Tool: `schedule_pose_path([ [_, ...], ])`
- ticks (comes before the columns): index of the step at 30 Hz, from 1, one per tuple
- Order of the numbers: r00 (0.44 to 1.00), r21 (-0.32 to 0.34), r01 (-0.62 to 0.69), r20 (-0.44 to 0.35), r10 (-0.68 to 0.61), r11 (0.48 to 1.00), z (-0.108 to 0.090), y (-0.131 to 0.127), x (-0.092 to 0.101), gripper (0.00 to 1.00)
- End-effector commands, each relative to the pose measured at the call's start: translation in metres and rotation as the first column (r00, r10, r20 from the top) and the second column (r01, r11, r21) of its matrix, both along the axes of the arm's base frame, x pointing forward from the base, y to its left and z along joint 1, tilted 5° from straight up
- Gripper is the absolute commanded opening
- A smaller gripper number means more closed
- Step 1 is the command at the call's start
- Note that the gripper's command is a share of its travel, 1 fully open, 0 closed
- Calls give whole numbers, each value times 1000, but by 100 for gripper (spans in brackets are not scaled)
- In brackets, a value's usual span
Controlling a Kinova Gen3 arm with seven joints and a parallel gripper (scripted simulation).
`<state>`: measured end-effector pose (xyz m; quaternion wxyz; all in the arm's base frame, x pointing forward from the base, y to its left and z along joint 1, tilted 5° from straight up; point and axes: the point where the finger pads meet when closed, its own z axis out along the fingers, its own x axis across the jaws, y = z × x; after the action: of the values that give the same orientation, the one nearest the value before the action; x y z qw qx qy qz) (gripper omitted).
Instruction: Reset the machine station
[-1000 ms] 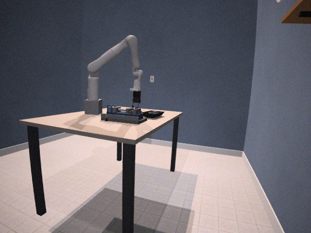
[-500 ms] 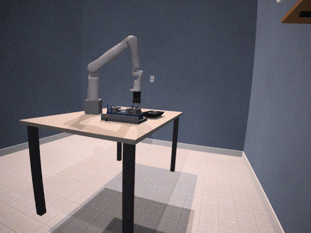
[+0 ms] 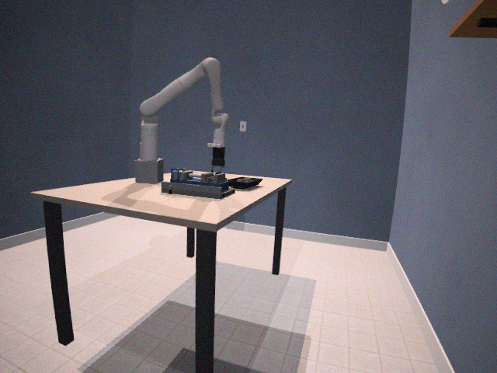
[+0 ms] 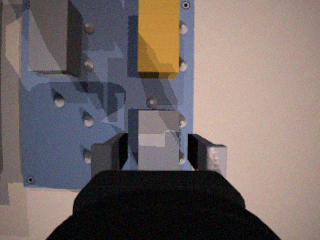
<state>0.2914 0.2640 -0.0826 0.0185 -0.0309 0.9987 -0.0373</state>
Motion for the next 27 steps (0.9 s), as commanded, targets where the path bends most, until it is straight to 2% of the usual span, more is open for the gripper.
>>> schedule_pose_path([
  [1, 1000, 0, -1, 0, 1, 1000, 0, 0, 0, 100],
  [27, 1000, 0, -1, 0, 1, 1000, -3, 0, 0, 100],
])
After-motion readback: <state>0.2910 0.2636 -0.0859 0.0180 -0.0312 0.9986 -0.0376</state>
